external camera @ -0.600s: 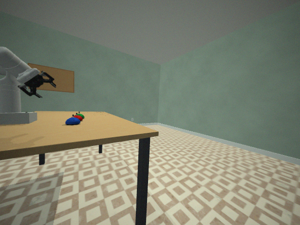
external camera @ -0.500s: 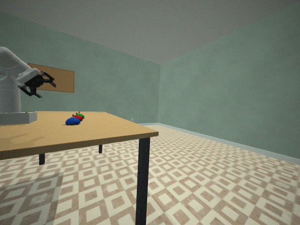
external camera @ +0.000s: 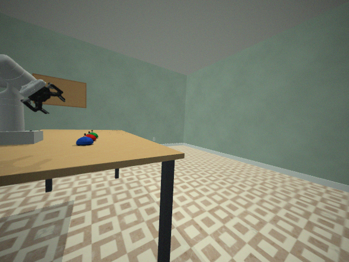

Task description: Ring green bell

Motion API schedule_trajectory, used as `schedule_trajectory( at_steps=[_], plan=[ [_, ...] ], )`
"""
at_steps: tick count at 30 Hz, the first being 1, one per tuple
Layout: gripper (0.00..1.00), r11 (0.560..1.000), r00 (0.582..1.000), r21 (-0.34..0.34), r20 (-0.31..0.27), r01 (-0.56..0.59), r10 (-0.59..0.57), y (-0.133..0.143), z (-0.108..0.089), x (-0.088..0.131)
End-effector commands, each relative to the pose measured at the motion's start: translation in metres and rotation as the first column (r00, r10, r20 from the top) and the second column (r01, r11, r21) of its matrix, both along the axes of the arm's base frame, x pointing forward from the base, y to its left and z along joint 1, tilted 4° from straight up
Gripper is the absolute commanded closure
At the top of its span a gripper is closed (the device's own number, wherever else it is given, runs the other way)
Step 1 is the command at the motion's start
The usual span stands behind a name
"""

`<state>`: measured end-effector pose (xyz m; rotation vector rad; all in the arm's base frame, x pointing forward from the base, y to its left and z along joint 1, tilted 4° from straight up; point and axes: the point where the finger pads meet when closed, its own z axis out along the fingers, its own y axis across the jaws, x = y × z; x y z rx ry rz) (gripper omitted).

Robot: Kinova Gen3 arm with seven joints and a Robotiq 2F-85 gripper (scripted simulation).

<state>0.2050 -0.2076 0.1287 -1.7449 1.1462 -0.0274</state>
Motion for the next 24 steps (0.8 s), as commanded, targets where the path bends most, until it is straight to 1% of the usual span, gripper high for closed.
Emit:
schedule_trajectory(
  at_steps=[1,7,11,14,16,18,20,22,24],
  plan=[
    [0.00,1.000,1.000,-0.001,0.000,-0.001,0.001,0.000,0.000,0.000],
    [0.00,0.999,0.999,-0.019,0.000,-0.035,0.035,0.004,-0.002,0.003],
    [0.00,0.993,0.994,-0.055,-0.002,-0.107,0.107,0.013,-0.006,0.007],
    [0.00,0.976,0.981,-0.097,-0.005,-0.192,0.193,0.023,-0.010,0.013],
    [0.00,0.976,0.981,-0.097,-0.005,-0.192,0.193,0.023,-0.010,0.013],
    [0.00,0.956,0.964,-0.133,-0.008,-0.263,0.264,0.030,-0.014,0.017],
    [0.00,0.923,0.938,-0.175,-0.013,-0.343,0.346,0.039,-0.019,0.022],
    [0.00,0.876,0.900,-0.221,-0.020,-0.428,0.435,0.049,-0.023,0.027],
    [0.00,0.813,0.848,-0.271,-0.030,-0.516,0.529,0.059,-0.028,0.033]
  ],
)
